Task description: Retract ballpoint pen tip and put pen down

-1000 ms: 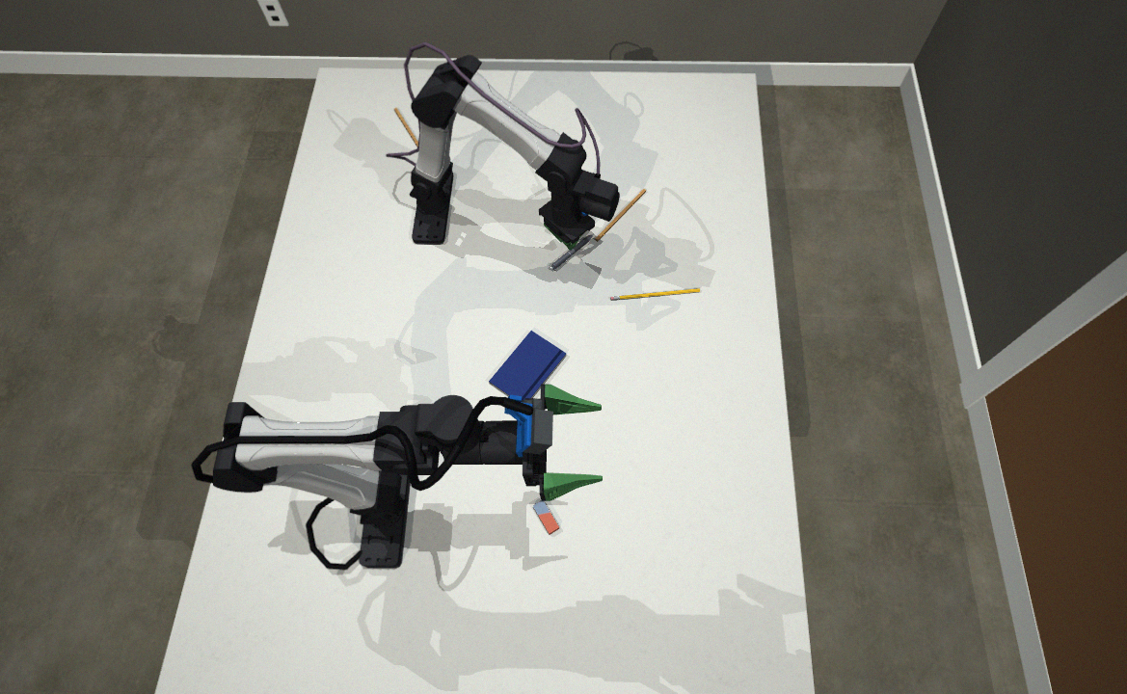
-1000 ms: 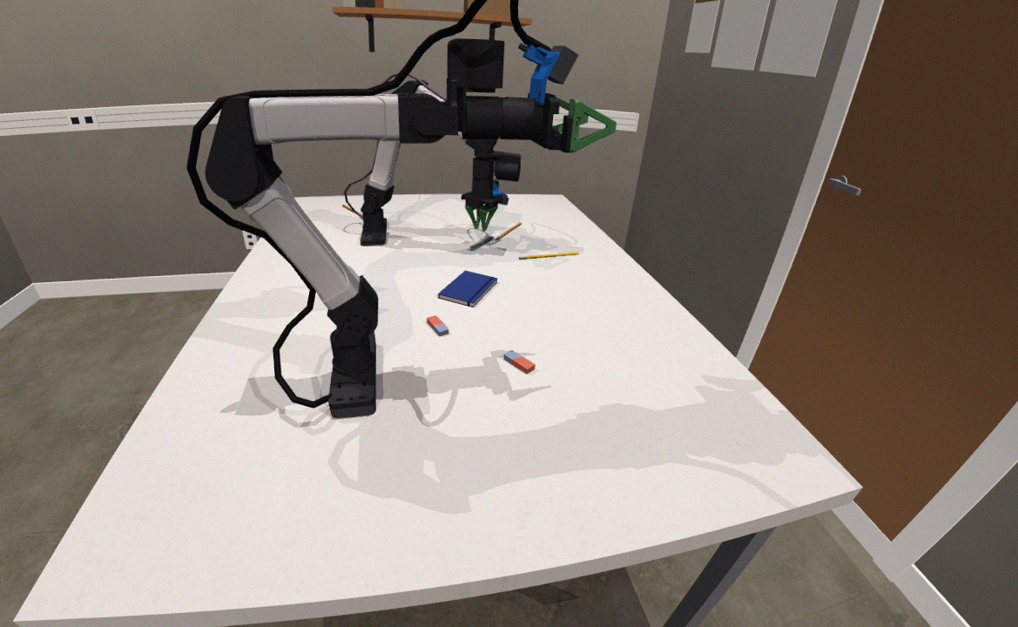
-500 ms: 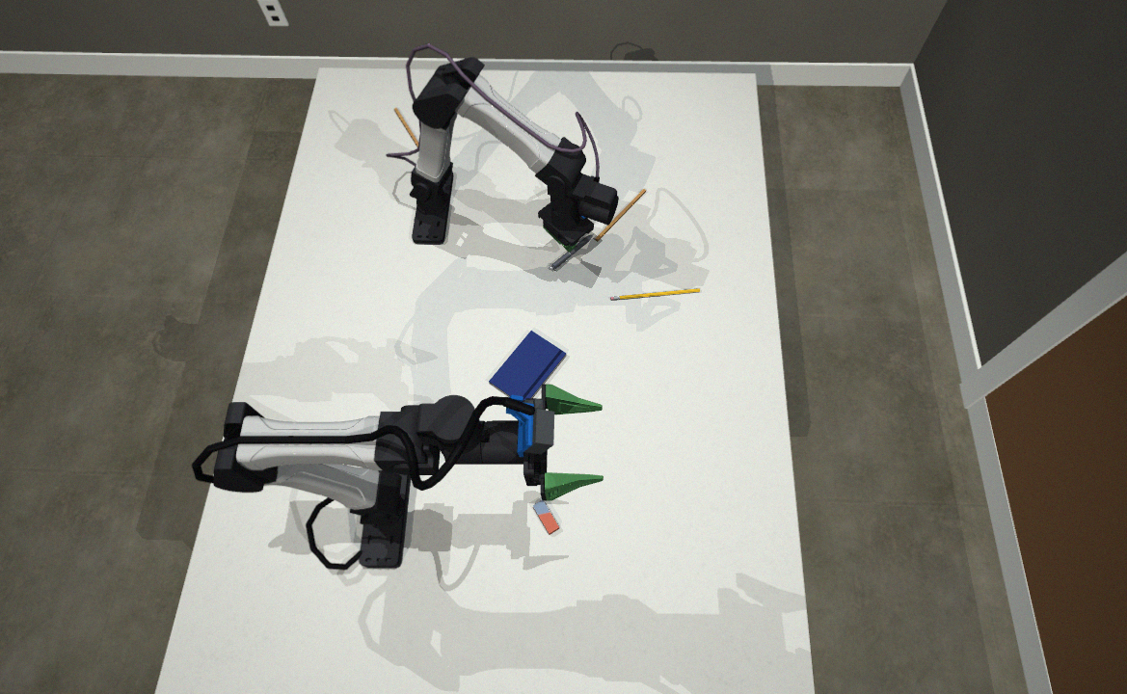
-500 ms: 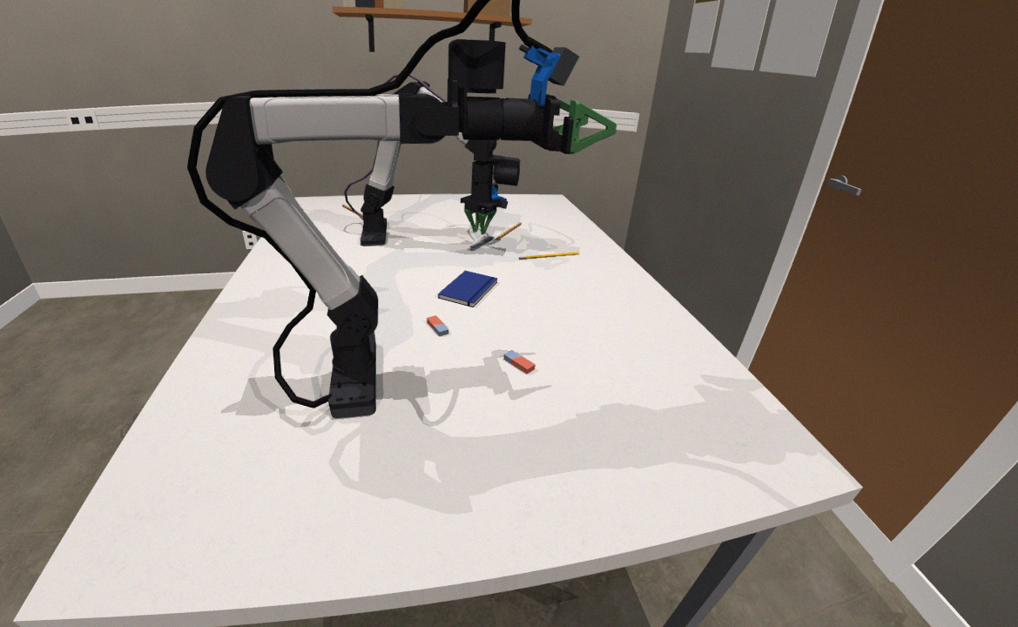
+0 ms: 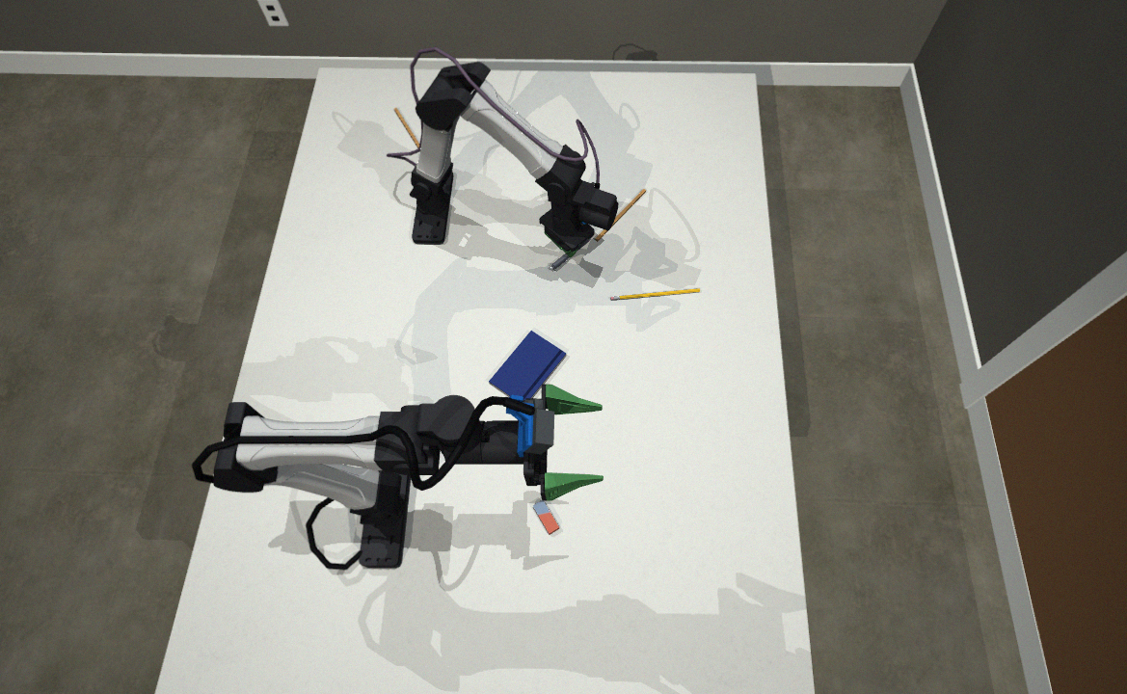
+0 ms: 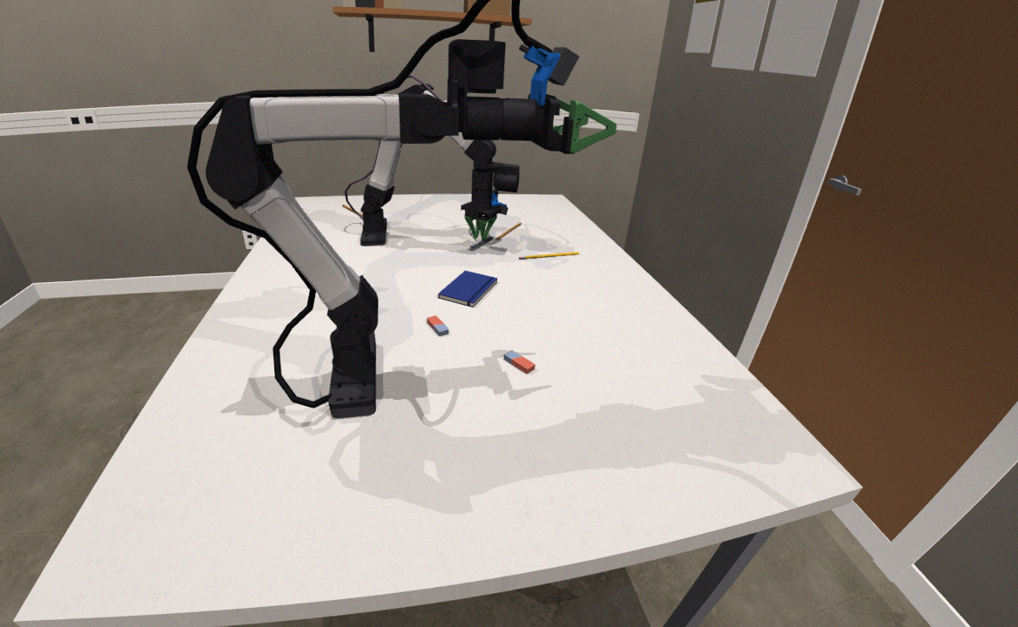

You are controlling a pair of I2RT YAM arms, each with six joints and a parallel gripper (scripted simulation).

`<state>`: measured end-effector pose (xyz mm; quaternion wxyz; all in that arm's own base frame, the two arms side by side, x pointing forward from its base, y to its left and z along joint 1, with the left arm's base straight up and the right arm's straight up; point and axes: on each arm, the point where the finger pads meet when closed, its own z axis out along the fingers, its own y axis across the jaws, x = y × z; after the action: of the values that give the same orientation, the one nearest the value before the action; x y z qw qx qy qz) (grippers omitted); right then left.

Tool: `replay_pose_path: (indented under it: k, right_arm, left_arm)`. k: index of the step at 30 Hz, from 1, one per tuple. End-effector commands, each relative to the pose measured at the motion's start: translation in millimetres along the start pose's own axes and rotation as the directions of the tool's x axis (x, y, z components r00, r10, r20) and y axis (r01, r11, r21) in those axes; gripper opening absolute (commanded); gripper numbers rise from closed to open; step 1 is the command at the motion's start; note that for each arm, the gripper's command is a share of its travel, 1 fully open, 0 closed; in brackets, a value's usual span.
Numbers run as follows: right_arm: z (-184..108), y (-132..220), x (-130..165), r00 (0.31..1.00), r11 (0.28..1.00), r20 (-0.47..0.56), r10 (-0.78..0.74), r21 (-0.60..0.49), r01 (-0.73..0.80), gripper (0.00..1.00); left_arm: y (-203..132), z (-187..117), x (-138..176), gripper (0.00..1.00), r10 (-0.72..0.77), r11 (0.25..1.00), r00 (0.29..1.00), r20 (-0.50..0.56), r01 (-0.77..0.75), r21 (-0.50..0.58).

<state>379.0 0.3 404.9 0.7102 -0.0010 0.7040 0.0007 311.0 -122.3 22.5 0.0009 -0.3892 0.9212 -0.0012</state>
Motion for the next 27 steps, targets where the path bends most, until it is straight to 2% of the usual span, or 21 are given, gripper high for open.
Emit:
replay_pose_path:
  k: [1,9,12,14,15,18,19,27]
  right_arm:
    - [-1,2,1,1.0,1.0,-0.004,0.009,-0.002,-0.009,1.0]
    - [-1,2,1,1.0,1.0,-0.004,0.009,-0.002,-0.009,1.0]
    - [-1,2,1,1.0,1.0,-0.004,0.009,-0.002,-0.009,1.0]
    - [-1,2,1,1.0,1.0,-0.004,0.009,-0.002,-0.009,1.0]
    - [-1,2,1,1.0,1.0,-0.004,0.009,-0.002,-0.009,1.0]
    - [-1,2,1,1.0,1.0,-0.004,0.009,-0.002,-0.009,1.0]
    - [-1,2,1,1.0,1.0,-0.004,0.009,-0.002,-0.009,1.0]
    - [-1,2,1,1.0,1.0,-0.004,0.009,-0.002,-0.009,1.0]
  left_arm:
    - [-2,14,-2,0.28,0.001,1.0,1.0,0.01,-0.001,-0.004]
    - [-3,27,-1,0.28,0.005,1.0,1.0,0.015,-0.004,-0.002]
    - [-17,5,-6,0.28,0.006,0.998,0.999,0.036,-0.008,0.057]
    - [-17,5,-6,0.28,0.006,0.998,0.999,0.036,-0.008,0.057]
    - [-4,13,-2,0.28,0.002,1.0,1.0,0.017,-0.002,0.027]
    - [-5,4,-1,0.28,0.006,1.0,1.0,0.025,-0.006,0.029]
    - [-16,-1,-5,0.19,0.007,0.998,0.999,0.04,-0.009,0.065]
    - [-14,1,-5,0.19,0.007,0.998,0.999,0.038,-0.01,0.061]
